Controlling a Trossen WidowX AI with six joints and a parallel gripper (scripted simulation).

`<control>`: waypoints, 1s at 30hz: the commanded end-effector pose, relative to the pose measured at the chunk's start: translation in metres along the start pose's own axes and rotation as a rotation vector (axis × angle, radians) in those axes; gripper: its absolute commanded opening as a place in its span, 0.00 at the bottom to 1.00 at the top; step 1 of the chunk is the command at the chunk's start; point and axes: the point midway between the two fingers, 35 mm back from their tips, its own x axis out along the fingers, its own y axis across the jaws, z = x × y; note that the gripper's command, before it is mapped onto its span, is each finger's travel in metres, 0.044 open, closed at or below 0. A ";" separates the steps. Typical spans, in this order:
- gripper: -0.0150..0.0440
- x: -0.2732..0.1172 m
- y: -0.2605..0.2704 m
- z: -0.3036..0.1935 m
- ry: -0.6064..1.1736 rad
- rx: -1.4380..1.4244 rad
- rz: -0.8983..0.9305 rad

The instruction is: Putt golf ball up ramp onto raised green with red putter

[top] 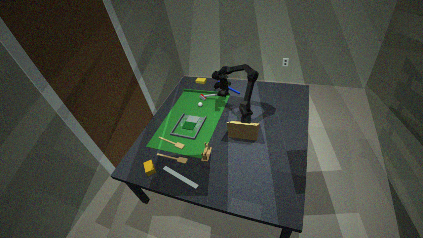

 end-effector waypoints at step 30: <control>0.25 -0.059 0.136 0.000 -0.002 -0.008 0.015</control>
